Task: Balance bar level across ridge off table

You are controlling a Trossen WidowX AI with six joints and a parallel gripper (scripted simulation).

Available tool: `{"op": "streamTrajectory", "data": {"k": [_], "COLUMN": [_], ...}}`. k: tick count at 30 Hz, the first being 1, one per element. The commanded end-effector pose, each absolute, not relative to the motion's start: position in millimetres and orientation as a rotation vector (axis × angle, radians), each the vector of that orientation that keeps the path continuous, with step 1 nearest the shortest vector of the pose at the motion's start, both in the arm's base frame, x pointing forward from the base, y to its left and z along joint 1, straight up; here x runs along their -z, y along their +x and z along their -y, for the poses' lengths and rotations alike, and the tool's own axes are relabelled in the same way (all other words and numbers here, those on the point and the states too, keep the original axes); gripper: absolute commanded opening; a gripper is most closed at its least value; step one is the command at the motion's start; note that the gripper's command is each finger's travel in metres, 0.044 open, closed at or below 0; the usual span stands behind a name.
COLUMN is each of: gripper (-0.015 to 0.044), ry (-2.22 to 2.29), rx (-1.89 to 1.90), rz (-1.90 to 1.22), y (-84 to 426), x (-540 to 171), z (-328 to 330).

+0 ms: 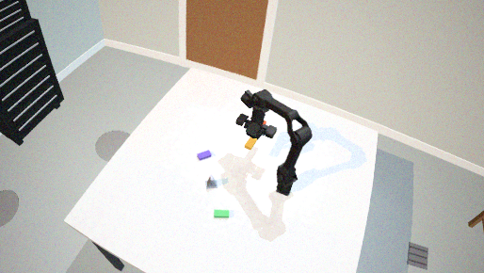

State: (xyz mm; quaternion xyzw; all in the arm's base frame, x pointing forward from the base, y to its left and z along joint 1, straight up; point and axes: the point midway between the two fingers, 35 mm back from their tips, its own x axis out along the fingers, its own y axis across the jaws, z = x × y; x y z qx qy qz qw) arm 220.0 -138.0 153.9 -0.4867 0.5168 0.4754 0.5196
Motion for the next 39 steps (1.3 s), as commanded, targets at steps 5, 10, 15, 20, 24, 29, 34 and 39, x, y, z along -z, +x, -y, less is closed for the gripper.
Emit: {"op": "streamTrajectory", "data": {"k": [5,10,15,20,24,29,34,39], "gripper": [0.0000,0.0000,0.0000,0.0000,0.0000,0.0000,0.0000,0.0000], "ry": [-1.116,-1.077,-1.039,-1.000,-0.969,-0.929,-0.890,-0.850], "rx": [-1.080,-1.043,-1.005,-0.968,-0.938,-0.900,-0.863,-0.825], "rz": [-1.267,-1.286,-1.304,-1.322,-1.335,-1.352,-1.367,-1.382], "y": [238.4,249.6,260.3,270.6,278.4,287.6,296.2,304.2], "x": [-157.4,-158.4,-159.3,-160.1,-160.7,-161.4,-162.0,-162.5], "z": [123.6,112.6,100.9,88.3,77.7,63.9,49.3,34.1]}}
